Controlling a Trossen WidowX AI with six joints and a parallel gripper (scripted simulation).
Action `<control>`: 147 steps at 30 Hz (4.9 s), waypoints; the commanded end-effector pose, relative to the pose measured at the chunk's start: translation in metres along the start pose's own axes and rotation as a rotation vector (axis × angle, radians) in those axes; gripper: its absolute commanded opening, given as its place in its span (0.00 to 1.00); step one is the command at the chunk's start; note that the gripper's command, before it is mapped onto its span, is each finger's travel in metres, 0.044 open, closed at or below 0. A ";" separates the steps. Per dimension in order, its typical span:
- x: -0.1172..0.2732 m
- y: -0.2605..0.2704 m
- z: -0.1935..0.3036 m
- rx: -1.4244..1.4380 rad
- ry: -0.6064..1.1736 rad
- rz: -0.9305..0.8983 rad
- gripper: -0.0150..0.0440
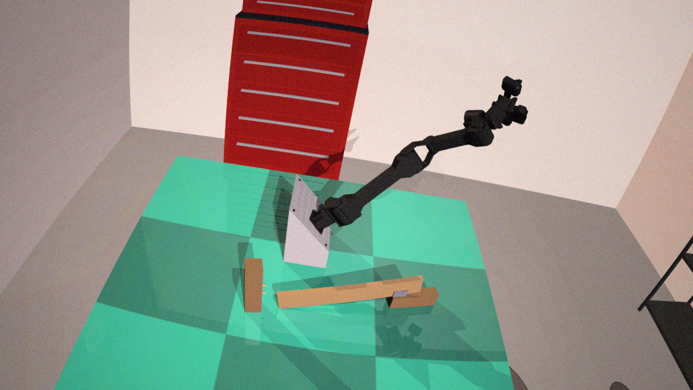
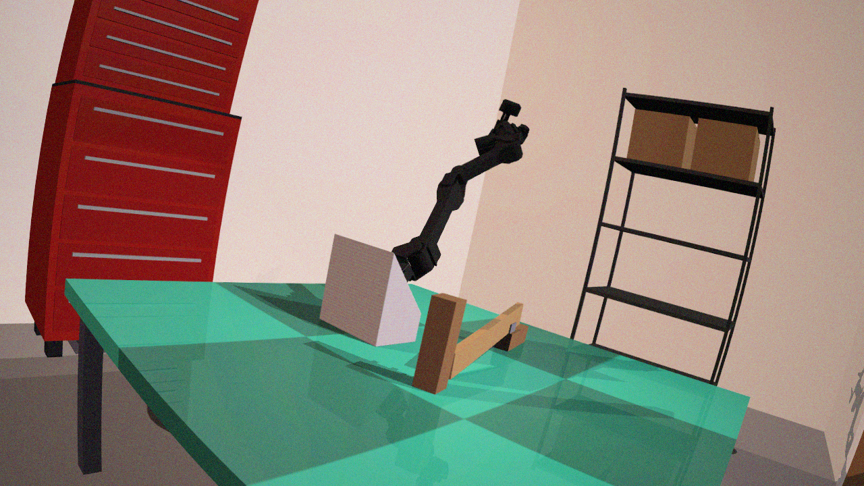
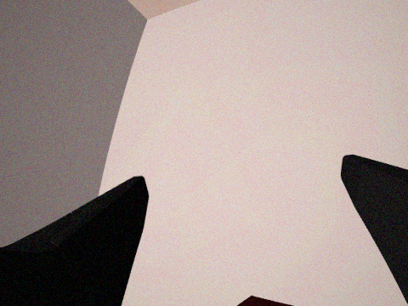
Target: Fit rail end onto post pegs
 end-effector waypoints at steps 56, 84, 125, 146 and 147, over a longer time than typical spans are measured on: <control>0.662 0.111 -0.201 -0.405 -1.965 -1.152 1.00; 0.831 -0.113 0.111 -1.085 -2.289 -2.926 1.00; 0.832 -0.190 0.138 -1.195 -2.122 -3.265 1.00; 0.839 -0.210 0.139 -1.204 -2.119 -3.265 0.73; 0.839 -0.210 0.139 -1.204 -2.119 -3.265 0.69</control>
Point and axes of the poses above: the point midway between the two fingers, 35 mm back from their tips, its own x axis back along the fingers, its own y axis across the jaws, z = x × y, the point moved 1 cm from there along x, back along the fingers, and after that the axes turned 8 degrees about x, right-handed, at the moved point
